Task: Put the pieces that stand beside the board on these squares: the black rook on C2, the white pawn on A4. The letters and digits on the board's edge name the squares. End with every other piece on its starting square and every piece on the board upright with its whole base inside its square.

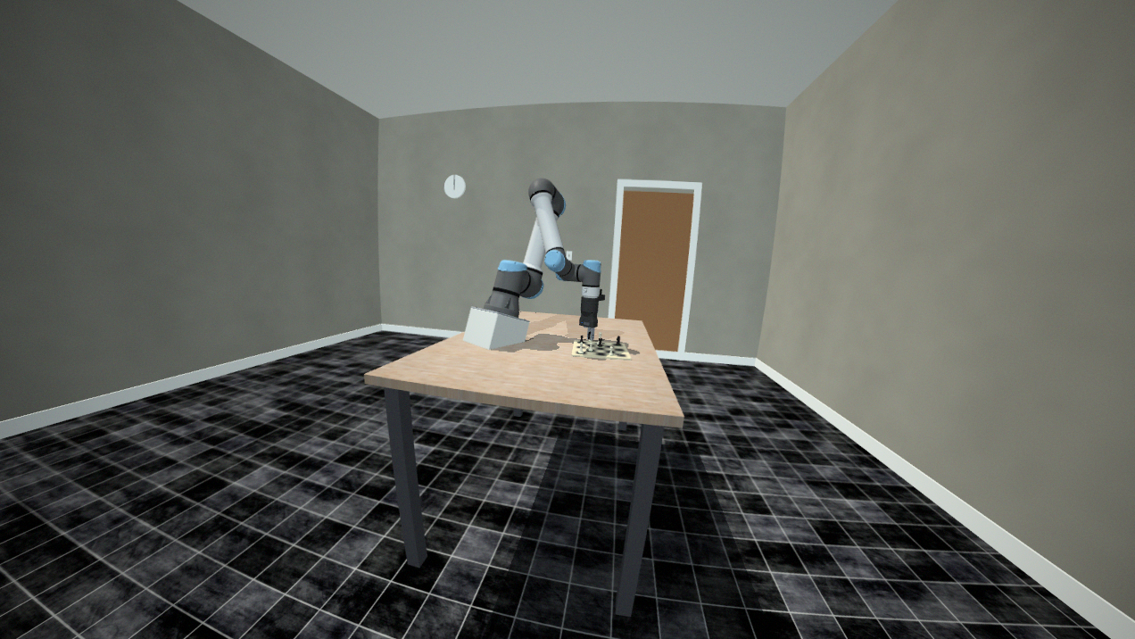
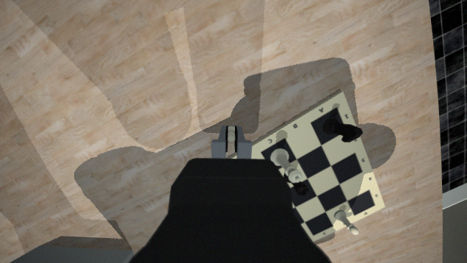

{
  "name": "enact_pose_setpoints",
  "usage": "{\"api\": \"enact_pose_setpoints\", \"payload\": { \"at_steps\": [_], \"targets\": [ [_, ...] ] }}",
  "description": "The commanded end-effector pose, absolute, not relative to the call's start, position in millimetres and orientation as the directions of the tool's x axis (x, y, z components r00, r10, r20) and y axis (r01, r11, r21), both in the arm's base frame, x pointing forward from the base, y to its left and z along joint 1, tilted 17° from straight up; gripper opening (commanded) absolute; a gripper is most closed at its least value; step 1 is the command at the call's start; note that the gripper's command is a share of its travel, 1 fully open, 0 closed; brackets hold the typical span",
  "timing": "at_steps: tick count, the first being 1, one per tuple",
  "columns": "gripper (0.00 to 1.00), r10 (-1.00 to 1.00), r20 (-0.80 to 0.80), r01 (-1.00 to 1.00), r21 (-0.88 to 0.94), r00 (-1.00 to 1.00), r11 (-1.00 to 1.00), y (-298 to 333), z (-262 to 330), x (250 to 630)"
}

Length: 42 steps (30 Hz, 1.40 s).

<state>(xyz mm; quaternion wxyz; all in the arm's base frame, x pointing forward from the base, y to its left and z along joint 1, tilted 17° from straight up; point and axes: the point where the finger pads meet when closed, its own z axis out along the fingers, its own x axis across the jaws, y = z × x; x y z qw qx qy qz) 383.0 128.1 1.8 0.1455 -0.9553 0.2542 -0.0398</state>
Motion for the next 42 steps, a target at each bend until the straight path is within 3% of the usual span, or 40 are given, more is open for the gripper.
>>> {"api": "enact_pose_setpoints", "payload": {
  "at_steps": [1, 42],
  "targets": [
    [0.00, -0.497, 0.003, -0.474, -0.298, 0.868, -0.828, 127.9, 2.2, 383.3],
    [0.00, -0.497, 0.003, -0.474, -0.298, 0.868, -0.828, 102.8, 95.3, 368.6]
  ]
}}
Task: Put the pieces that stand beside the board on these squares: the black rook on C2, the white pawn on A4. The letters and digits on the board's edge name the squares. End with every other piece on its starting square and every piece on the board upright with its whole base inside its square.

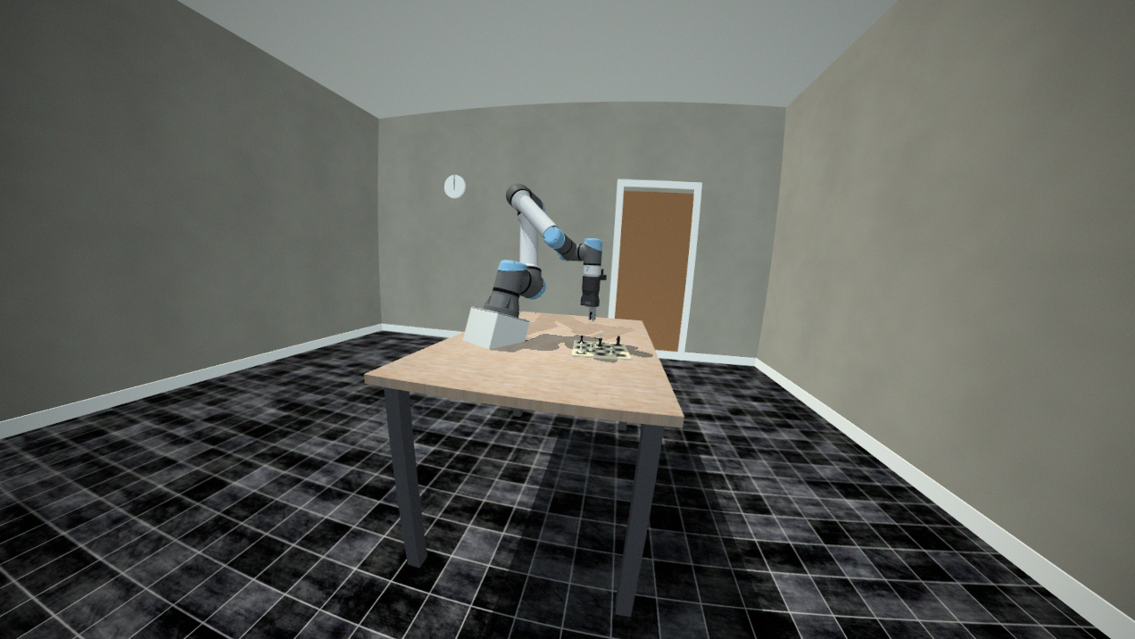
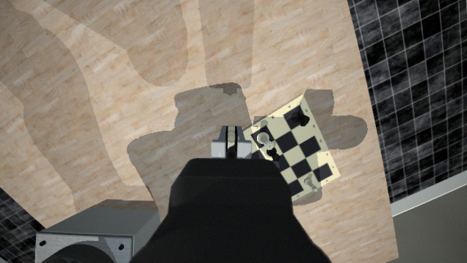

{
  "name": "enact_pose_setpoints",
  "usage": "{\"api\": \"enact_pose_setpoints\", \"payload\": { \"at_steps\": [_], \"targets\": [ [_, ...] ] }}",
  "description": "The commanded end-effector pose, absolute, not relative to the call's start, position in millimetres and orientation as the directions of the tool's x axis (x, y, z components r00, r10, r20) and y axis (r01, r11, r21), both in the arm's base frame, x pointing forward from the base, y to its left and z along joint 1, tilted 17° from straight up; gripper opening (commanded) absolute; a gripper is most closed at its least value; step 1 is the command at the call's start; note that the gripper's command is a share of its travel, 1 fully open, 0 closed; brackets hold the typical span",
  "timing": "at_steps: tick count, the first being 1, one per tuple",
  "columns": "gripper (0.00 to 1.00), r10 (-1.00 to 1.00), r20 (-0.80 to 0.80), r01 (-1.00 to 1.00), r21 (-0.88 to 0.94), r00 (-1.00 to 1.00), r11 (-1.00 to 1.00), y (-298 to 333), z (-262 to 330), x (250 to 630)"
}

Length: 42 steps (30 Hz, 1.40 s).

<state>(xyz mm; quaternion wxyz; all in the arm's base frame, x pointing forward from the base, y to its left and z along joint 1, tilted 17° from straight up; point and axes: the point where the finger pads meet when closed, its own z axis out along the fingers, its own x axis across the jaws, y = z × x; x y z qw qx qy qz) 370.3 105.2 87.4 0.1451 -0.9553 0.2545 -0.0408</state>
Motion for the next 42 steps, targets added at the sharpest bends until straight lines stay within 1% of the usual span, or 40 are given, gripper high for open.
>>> {"api": "enact_pose_setpoints", "payload": {
  "at_steps": [1, 15, 19, 23, 25, 32, 36, 39, 42],
  "targets": [
    [0.00, -0.497, 0.003, -0.474, -0.298, 0.868, -0.828, 102.5, 96.2, 368.5],
    [0.00, -0.497, 0.003, -0.474, -0.298, 0.867, -0.828, 102.2, 97.4, 368.3],
    [0.00, -0.504, 0.000, -0.481, -0.298, 0.864, -0.824, 96.4, 98.2, 374.5],
    [0.00, -0.527, -0.008, -0.505, -0.297, 0.850, -0.810, 75.0, 99.8, 396.2],
    [0.00, -0.527, -0.008, -0.505, -0.297, 0.850, -0.810, 75.0, 99.8, 396.2],
    [0.00, -0.592, -0.032, -0.574, -0.295, 0.805, -0.764, 3.9, 94.9, 454.9],
    [0.00, -0.623, -0.045, -0.607, -0.294, 0.781, -0.739, -36.5, 86.6, 480.9],
    [0.00, -0.637, -0.050, -0.621, -0.294, 0.769, -0.726, -55.8, 81.6, 491.8],
    [0.00, -0.640, -0.051, -0.624, -0.294, 0.767, -0.724, -59.5, 80.5, 493.8]
  ]
}}
